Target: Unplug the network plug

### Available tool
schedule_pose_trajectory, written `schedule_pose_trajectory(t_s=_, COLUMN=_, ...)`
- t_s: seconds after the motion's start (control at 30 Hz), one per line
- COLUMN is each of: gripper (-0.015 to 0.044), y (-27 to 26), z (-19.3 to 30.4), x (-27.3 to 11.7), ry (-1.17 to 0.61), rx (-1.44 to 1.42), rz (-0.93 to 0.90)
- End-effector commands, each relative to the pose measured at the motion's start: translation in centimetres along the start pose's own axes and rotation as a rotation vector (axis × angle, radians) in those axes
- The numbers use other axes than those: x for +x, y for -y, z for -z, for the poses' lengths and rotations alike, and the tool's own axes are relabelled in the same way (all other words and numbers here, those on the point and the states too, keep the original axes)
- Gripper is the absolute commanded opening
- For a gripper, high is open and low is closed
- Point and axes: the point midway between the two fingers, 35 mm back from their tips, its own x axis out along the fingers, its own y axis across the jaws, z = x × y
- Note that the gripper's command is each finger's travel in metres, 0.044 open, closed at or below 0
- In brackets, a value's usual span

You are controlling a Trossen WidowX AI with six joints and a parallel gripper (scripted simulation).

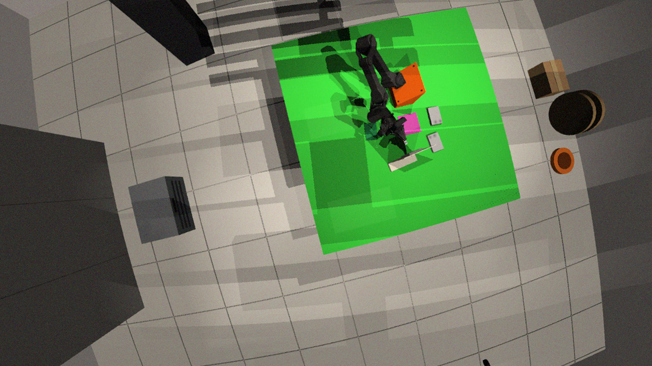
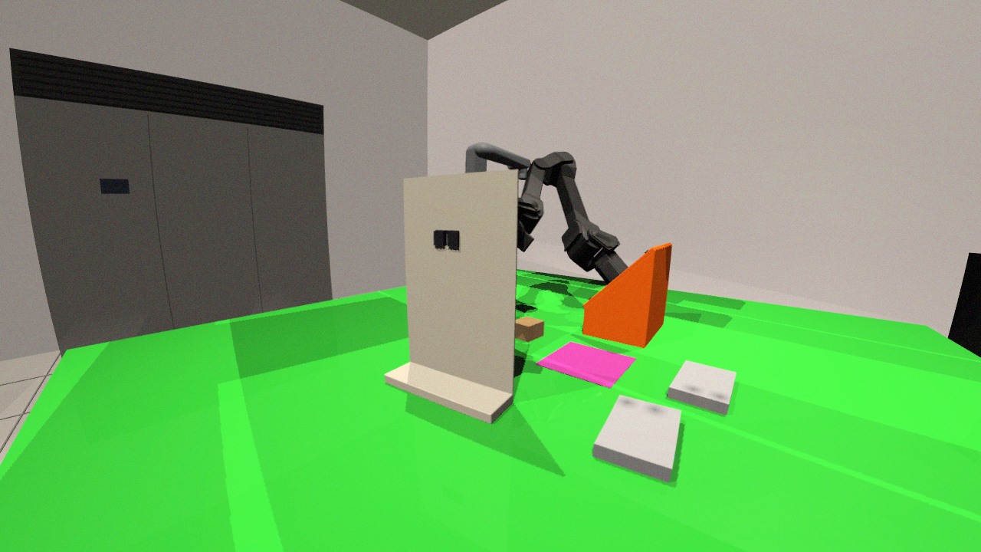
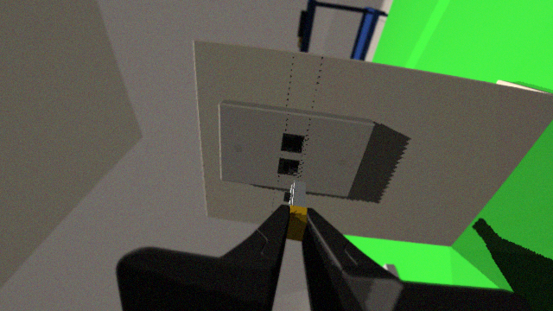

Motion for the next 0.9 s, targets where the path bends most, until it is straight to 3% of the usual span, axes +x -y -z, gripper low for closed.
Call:
schedule_pose_trajectory(t_s=0.0, gripper=0.0000, y=0.0, z=0.2, x=-0.2, ry=-0.005, rx=-0.001, rz=-0.001)
schedule_pose_trajectory(t_s=0.87, gripper=0.0000, y=-3.5, z=1.1, x=-1.2, ry=-0.006, rx=0.000, rz=0.002)
